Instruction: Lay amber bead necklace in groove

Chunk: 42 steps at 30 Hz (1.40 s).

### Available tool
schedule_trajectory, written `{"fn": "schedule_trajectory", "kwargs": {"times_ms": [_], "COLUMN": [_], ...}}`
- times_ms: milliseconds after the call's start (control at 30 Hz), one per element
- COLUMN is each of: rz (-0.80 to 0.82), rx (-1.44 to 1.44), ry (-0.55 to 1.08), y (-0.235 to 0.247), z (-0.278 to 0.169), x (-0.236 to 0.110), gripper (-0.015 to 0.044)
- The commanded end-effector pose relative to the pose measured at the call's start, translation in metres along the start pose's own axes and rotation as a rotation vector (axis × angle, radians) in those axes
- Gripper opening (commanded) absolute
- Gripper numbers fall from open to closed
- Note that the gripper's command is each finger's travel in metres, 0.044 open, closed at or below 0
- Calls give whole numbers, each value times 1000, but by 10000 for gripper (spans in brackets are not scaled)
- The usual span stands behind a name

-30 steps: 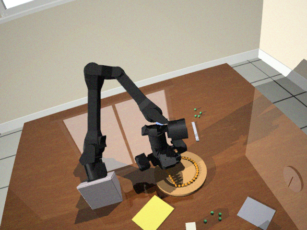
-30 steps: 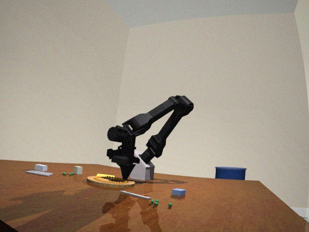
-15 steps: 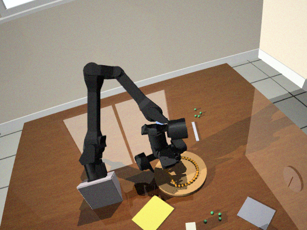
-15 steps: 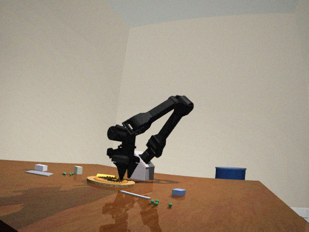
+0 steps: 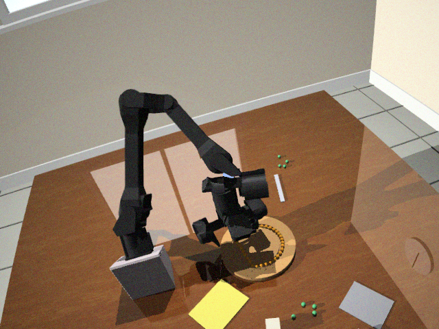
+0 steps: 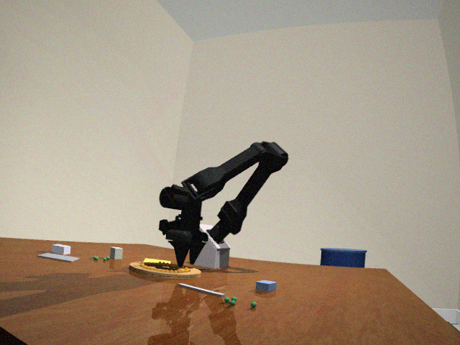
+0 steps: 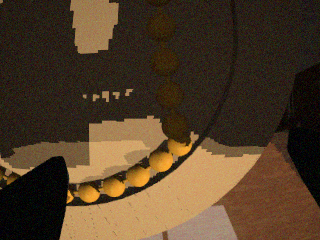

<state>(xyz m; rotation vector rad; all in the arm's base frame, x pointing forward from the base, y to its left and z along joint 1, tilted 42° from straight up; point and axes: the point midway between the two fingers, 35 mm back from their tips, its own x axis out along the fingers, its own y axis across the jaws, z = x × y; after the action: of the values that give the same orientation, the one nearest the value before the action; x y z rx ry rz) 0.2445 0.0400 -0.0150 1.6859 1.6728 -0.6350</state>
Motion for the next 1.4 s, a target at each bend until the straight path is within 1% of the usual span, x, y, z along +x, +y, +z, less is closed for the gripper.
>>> {"fn": "schedule_trajectory", "kwargs": {"times_ms": [0, 100, 400, 567, 733, 767, 900, 1367], "rz": [0, 0, 0, 0, 0, 7, 6, 2], "rx": [-2, -15, -92, -98, -98, -99, -99, -98], "ry": [3, -2, -4, -3, -2, -7, -7, -3], "y": [0, 3, 5, 4, 4, 6, 6, 5], "z": [-1, 10, 78, 83, 82, 82, 82, 82], "x": [0, -4, -30, -31, -16, -24, -22, 1], "gripper": [440, 361, 125, 120, 120, 120, 120, 120]}}
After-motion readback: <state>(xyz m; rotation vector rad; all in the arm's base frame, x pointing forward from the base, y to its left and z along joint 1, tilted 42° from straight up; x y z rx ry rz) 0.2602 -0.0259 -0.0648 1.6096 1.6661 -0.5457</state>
